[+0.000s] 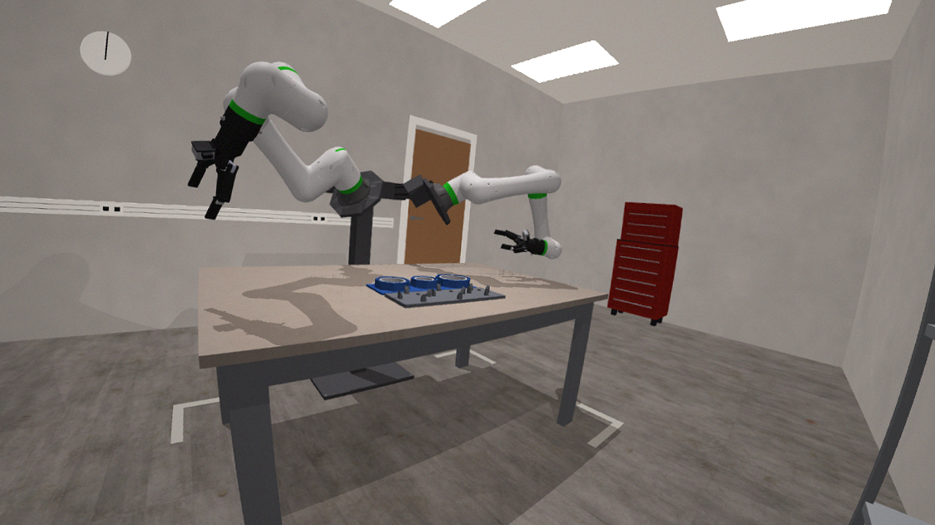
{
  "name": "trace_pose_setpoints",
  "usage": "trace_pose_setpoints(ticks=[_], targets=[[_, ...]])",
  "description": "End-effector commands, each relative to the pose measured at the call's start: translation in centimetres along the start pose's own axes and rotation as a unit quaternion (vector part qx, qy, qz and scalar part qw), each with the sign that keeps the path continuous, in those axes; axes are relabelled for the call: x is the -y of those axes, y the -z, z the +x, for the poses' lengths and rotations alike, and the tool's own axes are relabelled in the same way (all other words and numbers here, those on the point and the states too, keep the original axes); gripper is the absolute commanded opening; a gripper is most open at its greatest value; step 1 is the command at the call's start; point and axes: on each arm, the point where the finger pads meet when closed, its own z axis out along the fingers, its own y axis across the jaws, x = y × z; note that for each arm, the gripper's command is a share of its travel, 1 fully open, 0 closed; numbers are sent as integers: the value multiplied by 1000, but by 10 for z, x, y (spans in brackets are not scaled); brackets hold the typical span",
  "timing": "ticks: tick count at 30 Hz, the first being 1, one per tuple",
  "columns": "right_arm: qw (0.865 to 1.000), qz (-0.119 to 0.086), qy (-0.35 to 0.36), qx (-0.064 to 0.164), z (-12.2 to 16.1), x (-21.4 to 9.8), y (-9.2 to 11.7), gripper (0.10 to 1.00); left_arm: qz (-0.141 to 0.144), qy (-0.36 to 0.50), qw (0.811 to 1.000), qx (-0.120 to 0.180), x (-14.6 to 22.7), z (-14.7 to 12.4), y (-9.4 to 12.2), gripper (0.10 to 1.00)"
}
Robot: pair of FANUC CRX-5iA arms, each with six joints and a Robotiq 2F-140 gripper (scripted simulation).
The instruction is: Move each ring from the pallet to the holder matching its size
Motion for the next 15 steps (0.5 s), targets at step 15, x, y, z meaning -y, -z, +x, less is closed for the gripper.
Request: trace_pose_setpoints(ticks=[15], targets=[[966,203,66,147,-61,-42,33,1000,0,0,1000,1,0,0,0,1000]])
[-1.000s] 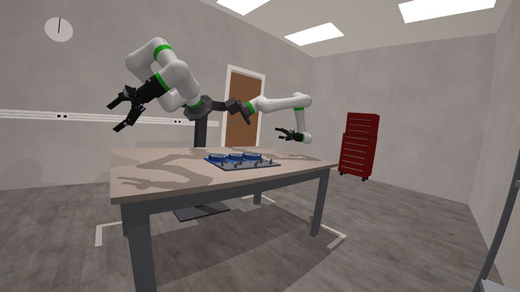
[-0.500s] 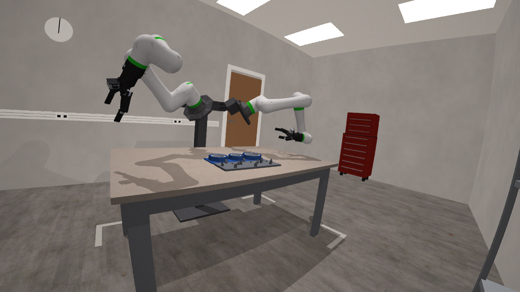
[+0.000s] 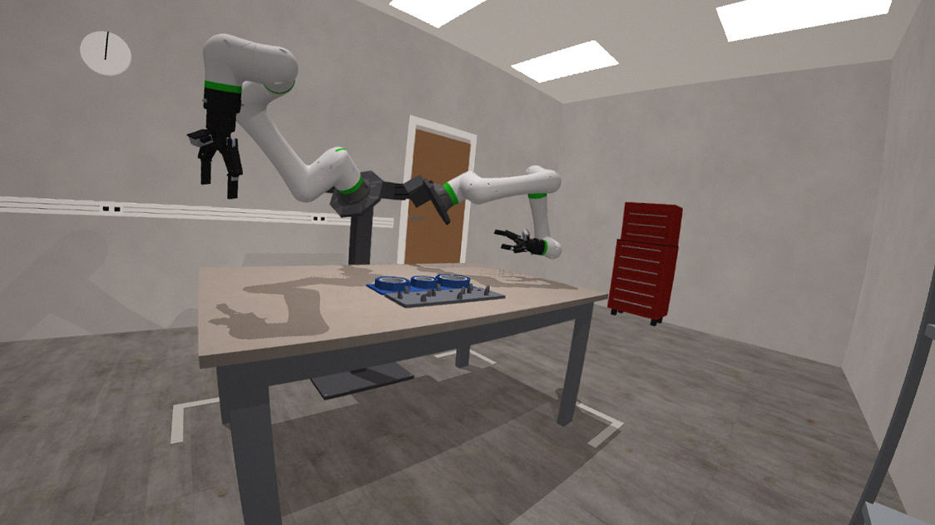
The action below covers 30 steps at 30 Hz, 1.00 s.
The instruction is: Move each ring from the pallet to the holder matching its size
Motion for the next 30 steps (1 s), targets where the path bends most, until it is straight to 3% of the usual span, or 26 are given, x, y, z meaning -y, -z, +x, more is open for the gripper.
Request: trace_pose_setpoints(ticks=[1,12,14,23,29,30], targets=[[998,49,18,23,-15,-1,11,1000,0,0,1000,1,0,0,0,1000],[976,197,82,43,-52,11,58,1000,0,0,1000,1,0,0,0,1000],[976,197,82,43,-52,11,58,1000,0,0,1000,1,0,0,0,1000],[946,295,130,32,-74,20,101,1000,0,0,1000,1,0,0,0,1000],[925,345,156,19,-86,23,128,1000,0,0,1000,1,0,0,0,1000],[925,345,156,19,-86,23,128,1000,0,0,1000,1,0,0,0,1000]])
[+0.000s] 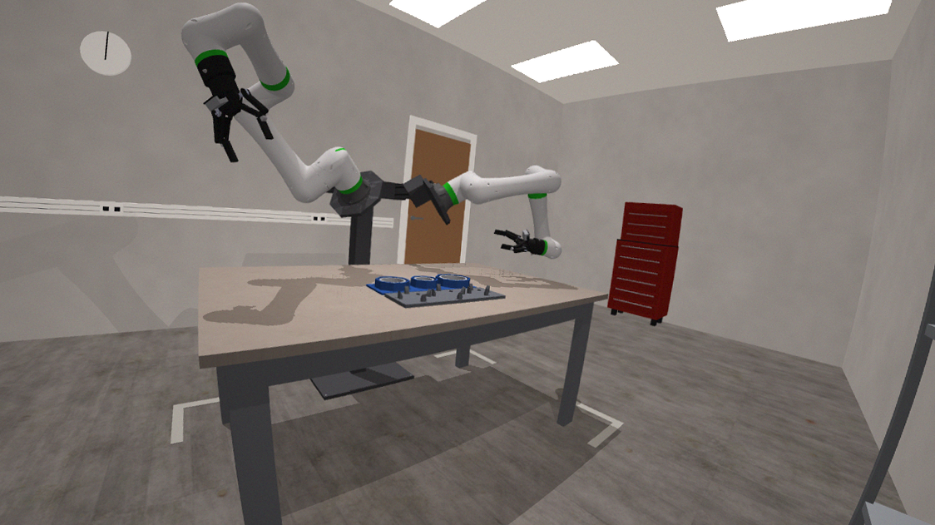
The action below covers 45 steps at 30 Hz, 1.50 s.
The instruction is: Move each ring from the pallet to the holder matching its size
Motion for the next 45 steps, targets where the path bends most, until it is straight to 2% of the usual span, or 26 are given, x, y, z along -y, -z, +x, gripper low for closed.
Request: trace_pose_setpoints(ticks=[1,8,16,29,45], targets=[[1000,13,7,-2,-2,5,5,1000,0,0,1000,1,0,0,0,1000],[998,57,38,-15,-10,26,23,1000,0,0,1000,1,0,0,0,1000],[994,89,63,-26,-16,41,37,1000,0,0,1000,1,0,0,0,1000],[990,109,78,-34,-20,50,47,1000,0,0,1000,1,0,0,0,1000],[990,111,79,-35,-20,51,48,1000,0,0,1000,1,0,0,0,1000]])
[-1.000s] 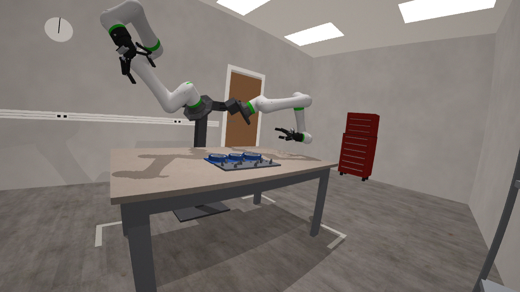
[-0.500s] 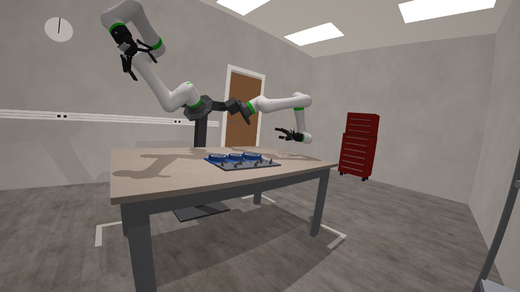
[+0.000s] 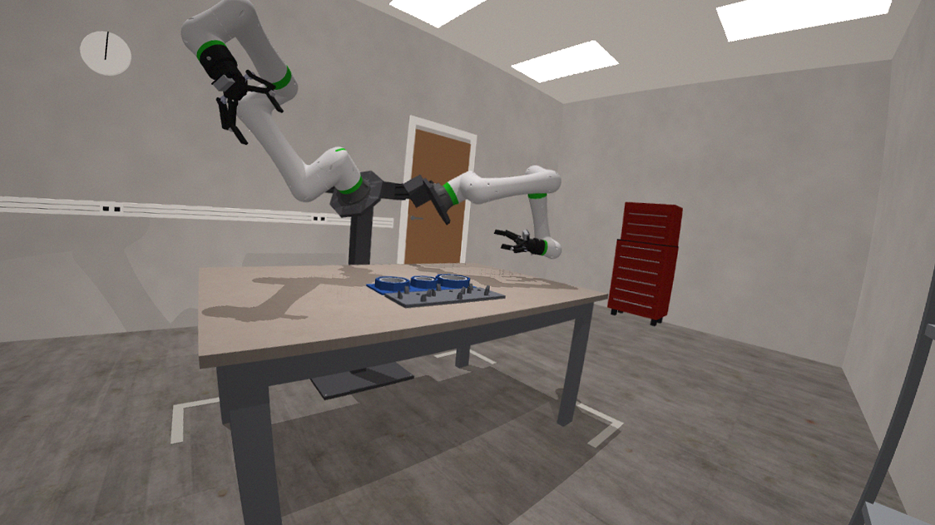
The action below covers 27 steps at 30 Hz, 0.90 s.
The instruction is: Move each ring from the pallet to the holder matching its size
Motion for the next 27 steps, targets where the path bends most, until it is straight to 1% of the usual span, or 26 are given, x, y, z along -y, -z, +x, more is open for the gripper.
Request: trace_pose_setpoints(ticks=[1,7,13,17,22,24,27], targets=[[1000,-1,-1,-1,0,0,1,1000,0,0,1000,1,0,0,0,1000],[1000,-6,-4,-2,0,-3,2,1000,0,0,1000,1,0,0,0,1000],[1000,-23,-18,-7,-1,-14,7,1000,0,0,1000,1,0,0,0,1000],[998,-42,-34,-12,-3,-26,13,1000,0,0,1000,1,0,0,0,1000],[995,-77,-61,-21,-7,-46,25,1000,0,0,1000,1,0,0,0,1000],[995,-77,-61,-21,-7,-46,25,1000,0,0,1000,1,0,0,0,1000],[991,-102,-82,-28,-11,-60,34,1000,0,0,1000,1,0,0,0,1000]])
